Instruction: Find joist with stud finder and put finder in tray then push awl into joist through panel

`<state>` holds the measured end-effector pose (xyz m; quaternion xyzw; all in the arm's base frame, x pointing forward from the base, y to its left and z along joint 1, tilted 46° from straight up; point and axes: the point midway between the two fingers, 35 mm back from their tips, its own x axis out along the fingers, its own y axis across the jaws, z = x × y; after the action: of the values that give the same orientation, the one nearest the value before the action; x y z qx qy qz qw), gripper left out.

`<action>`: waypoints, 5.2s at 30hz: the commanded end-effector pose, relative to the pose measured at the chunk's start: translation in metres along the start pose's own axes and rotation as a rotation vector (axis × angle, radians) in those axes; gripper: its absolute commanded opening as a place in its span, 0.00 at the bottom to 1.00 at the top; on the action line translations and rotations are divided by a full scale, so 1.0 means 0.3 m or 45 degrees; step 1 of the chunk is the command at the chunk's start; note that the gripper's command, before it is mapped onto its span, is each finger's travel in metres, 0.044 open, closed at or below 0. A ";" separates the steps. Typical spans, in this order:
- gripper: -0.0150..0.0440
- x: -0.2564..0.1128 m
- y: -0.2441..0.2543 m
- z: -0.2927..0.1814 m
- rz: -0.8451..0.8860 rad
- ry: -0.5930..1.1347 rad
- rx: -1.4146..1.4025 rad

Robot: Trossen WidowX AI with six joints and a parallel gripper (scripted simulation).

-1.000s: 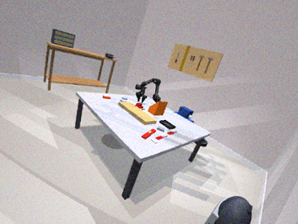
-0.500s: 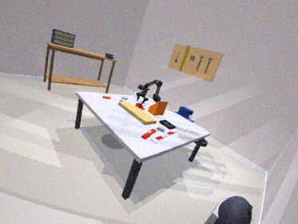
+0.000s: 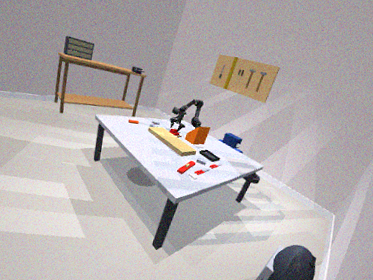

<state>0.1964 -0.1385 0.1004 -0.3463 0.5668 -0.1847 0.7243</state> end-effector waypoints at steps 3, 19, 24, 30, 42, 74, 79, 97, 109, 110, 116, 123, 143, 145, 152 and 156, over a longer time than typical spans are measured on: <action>1.00 0.030 0.002 -0.008 0.002 -0.002 -0.008; 0.87 0.087 -0.001 -0.031 -0.005 -0.003 -0.010; 0.78 0.087 -0.001 -0.031 -0.005 -0.003 -0.010; 0.71 0.087 -0.001 -0.031 -0.005 -0.003 -0.010; 0.57 0.087 -0.001 -0.031 -0.005 -0.003 -0.010; 0.25 -0.220 0.006 0.062 0.009 0.000 -0.008; 0.25 -0.240 0.000 0.069 0.002 -0.002 -0.008; 0.25 -0.234 -0.094 0.308 -0.016 -0.006 0.059; 0.25 -0.192 -0.138 0.483 -0.030 -0.009 0.107; 0.25 -0.187 -0.140 0.498 -0.032 -0.009 0.110; 0.25 -0.154 -0.153 0.585 -0.039 -0.011 0.134; 0.25 -0.139 -0.155 0.605 -0.040 -0.011 0.140; 0.25 -0.023 -0.157 0.579 -0.040 -0.011 0.141; 0.25 -0.011 -0.157 0.575 -0.040 -0.011 0.141; 0.25 0.029 -0.159 0.561 -0.043 -0.011 0.141; 0.25 0.039 -0.159 0.558 -0.043 -0.011 0.140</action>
<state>0.3625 -0.1311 0.1465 -0.3136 0.5498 -0.2305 0.7391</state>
